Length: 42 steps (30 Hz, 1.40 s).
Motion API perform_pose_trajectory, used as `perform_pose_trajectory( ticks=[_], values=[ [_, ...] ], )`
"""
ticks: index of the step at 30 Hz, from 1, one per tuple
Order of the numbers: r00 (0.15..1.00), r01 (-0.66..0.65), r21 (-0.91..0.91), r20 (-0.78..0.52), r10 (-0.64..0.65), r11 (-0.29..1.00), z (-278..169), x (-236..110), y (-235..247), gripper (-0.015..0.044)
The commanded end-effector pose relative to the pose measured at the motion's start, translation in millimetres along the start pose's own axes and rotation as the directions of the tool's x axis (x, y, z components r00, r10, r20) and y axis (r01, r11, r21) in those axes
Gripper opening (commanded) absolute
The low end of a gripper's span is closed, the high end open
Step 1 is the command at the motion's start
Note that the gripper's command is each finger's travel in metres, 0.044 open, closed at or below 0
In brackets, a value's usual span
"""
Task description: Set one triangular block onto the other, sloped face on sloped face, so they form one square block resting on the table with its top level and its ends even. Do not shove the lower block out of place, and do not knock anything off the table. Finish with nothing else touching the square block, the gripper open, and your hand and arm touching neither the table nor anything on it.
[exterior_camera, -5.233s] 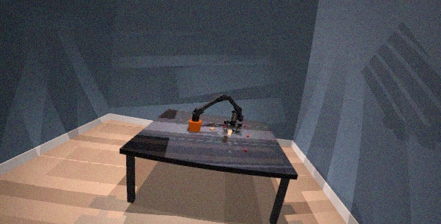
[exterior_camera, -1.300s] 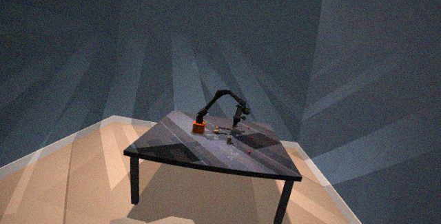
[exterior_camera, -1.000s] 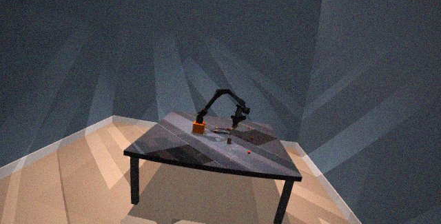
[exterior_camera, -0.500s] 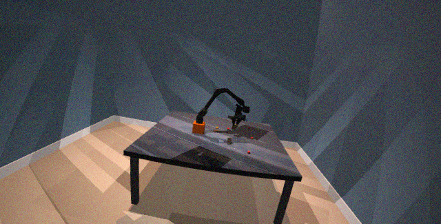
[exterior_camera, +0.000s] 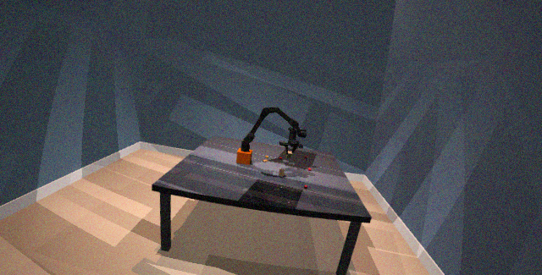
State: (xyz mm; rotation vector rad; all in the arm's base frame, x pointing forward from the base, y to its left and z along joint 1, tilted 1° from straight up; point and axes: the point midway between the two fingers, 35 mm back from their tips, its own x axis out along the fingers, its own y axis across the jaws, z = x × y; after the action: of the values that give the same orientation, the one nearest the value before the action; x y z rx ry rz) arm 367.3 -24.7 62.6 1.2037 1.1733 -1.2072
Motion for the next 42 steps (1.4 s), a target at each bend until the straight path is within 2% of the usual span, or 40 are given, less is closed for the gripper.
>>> perform_pose_trajectory(
  ticks=[1, 9, 29, 42],
  values=[
    [0.999, -0.021, 0.105, -0.025, 0.024, 0.994, 1.1, -3.0, -0.7, 0.0000],
    [0.999, -0.021, 0.105, -0.025, 0.024, 0.994, 4.2, -4.1, -1.4, 0.0000],
    [1.000, -0.019, 0.105, -0.016, 0.021, 0.994, 89.6, -35.1, -35.3, 0.0000],
    [1.000, -0.016, 0.105, -0.012, 0.017, 0.994, 125.9, -52.6, -71.7, 0.0000]
  ],
)
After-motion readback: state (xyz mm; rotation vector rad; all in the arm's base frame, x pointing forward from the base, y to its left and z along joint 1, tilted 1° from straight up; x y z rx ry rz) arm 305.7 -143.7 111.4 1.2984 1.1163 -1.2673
